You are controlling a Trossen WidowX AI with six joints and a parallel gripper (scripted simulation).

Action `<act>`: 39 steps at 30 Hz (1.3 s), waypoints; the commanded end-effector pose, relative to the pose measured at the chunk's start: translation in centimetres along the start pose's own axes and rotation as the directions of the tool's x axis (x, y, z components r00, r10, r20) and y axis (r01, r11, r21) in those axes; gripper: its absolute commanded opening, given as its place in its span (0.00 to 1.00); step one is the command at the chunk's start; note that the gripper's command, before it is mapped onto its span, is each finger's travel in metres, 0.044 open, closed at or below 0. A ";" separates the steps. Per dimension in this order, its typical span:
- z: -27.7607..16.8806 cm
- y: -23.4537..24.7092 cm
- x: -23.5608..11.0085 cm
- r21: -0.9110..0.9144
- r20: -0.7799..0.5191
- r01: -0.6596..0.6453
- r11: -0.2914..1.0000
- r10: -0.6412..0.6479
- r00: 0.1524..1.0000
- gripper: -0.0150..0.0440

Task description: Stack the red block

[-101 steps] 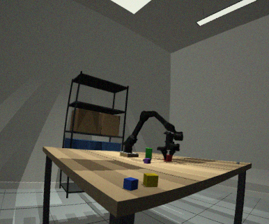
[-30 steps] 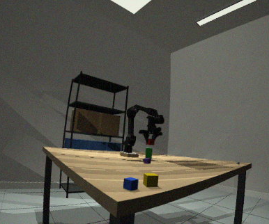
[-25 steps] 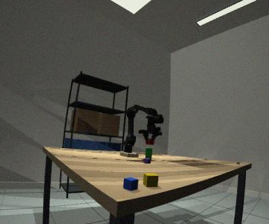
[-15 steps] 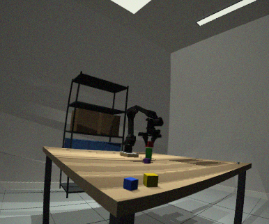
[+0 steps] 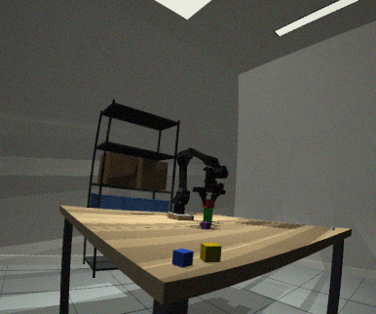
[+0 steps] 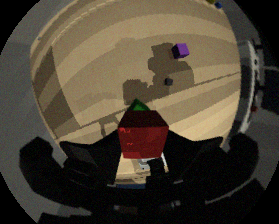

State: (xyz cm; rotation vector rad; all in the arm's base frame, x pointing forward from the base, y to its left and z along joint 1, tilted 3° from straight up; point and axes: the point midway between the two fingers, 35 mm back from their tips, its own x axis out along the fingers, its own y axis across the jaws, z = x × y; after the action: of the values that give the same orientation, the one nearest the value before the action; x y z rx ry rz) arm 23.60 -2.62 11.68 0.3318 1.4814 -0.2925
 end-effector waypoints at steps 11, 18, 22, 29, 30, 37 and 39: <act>0.0 0.1 0.1 -0.004 0.001 -0.004 1.000 0.004 1.000 0.25; 0.0 0.0 0.0 0.000 0.000 0.000 1.000 0.000 1.000 0.30; 0.0 0.0 0.0 0.000 0.000 0.000 1.000 0.000 1.000 0.48; 0.0 0.0 0.0 0.000 0.000 0.000 1.000 0.000 1.000 0.79; 0.0 0.0 0.0 0.000 0.000 0.000 1.000 0.000 1.000 0.83; 0.0 0.0 0.0 0.000 0.000 0.000 1.000 0.000 1.000 1.00; 0.0 0.0 0.0 0.000 0.000 0.000 1.000 0.000 1.000 1.00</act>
State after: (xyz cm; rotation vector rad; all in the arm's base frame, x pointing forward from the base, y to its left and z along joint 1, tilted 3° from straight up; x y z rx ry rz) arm 23.63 -2.62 11.64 0.3317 1.4804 -0.2923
